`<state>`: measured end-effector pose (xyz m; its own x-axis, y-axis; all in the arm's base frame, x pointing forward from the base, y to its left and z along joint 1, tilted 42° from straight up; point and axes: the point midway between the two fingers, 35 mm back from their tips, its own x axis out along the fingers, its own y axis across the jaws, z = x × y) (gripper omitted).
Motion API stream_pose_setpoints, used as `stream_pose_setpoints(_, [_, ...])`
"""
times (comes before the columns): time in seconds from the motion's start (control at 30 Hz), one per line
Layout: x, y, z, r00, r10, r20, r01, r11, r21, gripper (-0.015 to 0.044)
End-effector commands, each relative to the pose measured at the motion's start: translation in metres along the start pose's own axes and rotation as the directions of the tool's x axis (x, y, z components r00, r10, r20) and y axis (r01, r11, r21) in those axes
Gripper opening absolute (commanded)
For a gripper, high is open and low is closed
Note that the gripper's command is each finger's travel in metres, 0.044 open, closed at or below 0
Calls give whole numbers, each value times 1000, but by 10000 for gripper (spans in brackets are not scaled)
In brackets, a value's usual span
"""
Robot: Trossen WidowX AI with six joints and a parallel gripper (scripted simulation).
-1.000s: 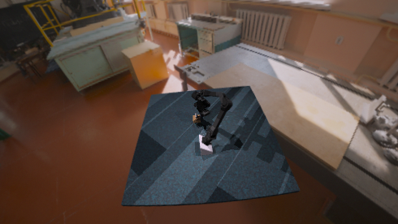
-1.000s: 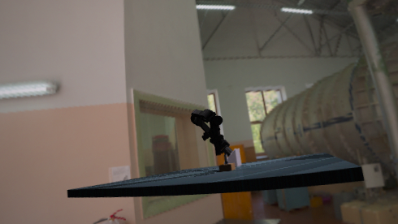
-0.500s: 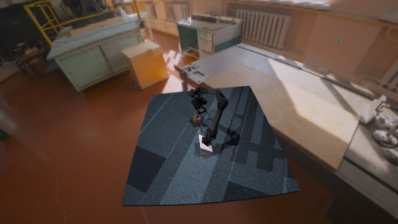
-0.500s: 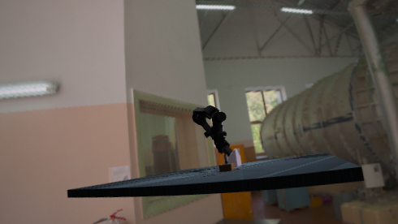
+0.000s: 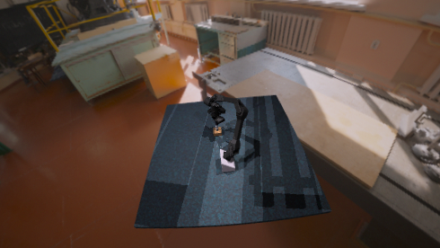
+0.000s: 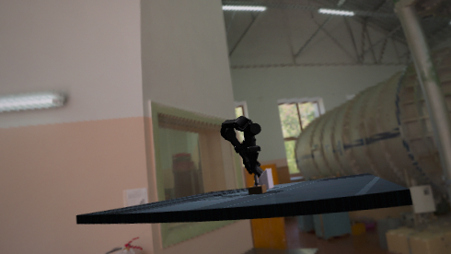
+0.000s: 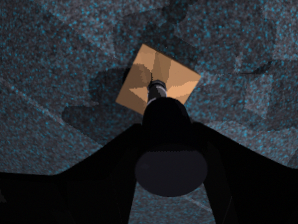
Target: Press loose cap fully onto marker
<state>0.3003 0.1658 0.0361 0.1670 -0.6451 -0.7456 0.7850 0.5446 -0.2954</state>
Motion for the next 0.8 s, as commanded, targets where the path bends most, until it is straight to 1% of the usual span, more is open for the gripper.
stream_pose_setpoints(0.0, [-4, 5, -3, 1000, 4, -4, -4, 1000, 4, 0])
stream_pose_setpoints(0.33, [5, 5, -4, 1000, 4, -4, -4, 1000, 4, 0])
stream_pose_setpoints(0.77, [26, 7, -3, 1000, 5, -4, -5, 1000, 4, 0])
